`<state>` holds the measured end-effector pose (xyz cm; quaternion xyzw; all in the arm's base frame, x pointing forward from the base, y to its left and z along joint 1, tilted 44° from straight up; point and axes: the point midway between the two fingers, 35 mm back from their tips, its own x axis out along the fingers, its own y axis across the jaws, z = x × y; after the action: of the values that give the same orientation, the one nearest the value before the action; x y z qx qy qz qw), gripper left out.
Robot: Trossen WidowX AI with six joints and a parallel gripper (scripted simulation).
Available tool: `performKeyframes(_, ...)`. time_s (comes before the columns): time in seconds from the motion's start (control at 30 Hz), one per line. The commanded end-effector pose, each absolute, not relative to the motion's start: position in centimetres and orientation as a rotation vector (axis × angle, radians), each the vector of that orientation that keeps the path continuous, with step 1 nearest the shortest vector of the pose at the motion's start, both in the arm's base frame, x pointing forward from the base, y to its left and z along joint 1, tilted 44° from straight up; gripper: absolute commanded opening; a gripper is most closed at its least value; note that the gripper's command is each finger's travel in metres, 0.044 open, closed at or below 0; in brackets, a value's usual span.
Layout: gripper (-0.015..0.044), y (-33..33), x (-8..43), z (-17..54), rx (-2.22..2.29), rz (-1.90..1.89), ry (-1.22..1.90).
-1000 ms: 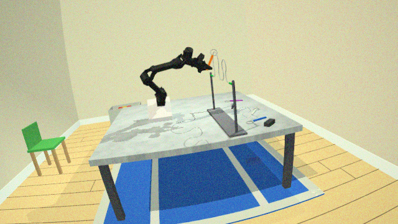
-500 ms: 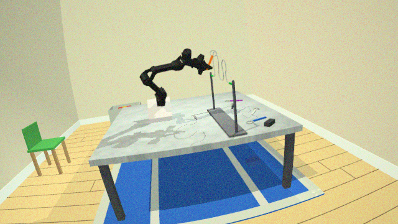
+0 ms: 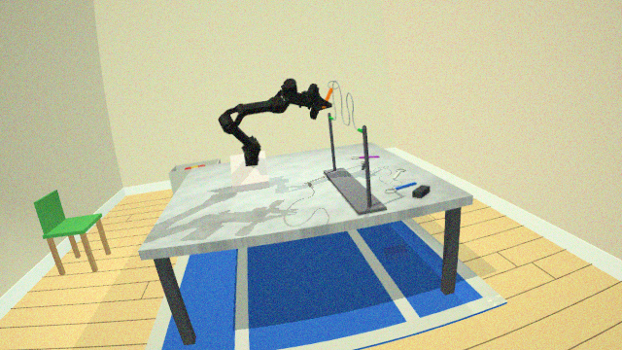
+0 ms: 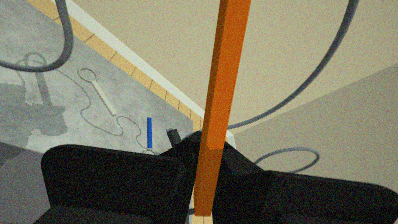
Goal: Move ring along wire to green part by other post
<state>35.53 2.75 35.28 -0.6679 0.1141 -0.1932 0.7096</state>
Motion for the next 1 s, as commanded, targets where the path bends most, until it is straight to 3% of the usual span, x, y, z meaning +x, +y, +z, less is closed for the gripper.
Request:
performKeyframes(0.0,-0.015,2.8,35.58,35.25,-1.542,-0.437,0.239)
performKeyframes(0.97,-0.015,2.89,35.55,36.2,-1.89,-0.522,0.147)
